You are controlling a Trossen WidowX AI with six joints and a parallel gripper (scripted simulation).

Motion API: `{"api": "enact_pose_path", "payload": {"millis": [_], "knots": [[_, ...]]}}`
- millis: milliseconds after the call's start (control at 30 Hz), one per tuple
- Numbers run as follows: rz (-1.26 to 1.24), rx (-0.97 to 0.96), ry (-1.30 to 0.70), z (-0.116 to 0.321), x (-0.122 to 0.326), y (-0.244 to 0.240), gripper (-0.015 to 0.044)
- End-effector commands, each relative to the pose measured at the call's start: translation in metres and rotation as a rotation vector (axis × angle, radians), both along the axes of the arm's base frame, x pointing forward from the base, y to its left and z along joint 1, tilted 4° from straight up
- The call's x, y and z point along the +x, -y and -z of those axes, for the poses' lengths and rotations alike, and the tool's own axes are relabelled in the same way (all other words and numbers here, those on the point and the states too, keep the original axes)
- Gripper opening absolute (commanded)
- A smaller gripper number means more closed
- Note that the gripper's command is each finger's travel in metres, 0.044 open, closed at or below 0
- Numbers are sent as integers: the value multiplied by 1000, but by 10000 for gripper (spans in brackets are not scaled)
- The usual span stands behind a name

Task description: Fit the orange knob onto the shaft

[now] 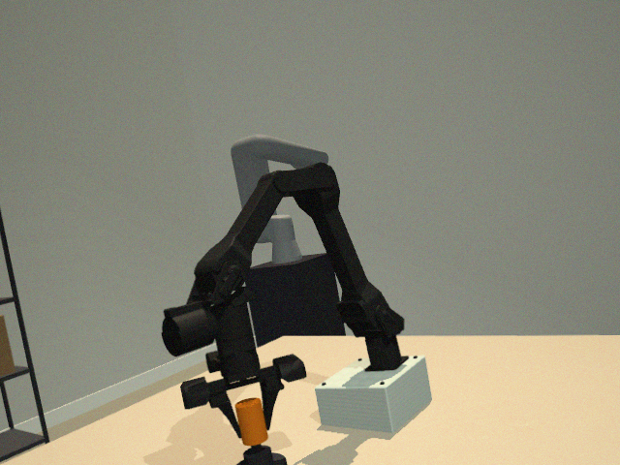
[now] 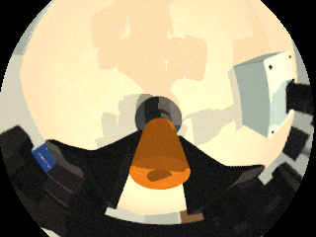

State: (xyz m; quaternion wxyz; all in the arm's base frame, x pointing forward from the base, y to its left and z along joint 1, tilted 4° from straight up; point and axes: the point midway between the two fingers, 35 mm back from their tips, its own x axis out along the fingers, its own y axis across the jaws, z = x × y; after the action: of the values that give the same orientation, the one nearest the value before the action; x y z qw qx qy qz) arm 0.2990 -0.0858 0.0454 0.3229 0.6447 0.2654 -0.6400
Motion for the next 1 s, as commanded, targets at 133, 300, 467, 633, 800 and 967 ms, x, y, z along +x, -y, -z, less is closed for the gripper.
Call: {"api": "enact_pose_path", "payload": {"millis": [133,300,467,633,800,967], "knots": [[195,7,24,-5,5,1,0],[205,7,25,-3,6,1,0],[205,7,25,1,6,1,0],[205,8,25,1,6,1,0],[205,8,25,-2,5,1,0],[214,8,26,-4,4,0,0]]}}
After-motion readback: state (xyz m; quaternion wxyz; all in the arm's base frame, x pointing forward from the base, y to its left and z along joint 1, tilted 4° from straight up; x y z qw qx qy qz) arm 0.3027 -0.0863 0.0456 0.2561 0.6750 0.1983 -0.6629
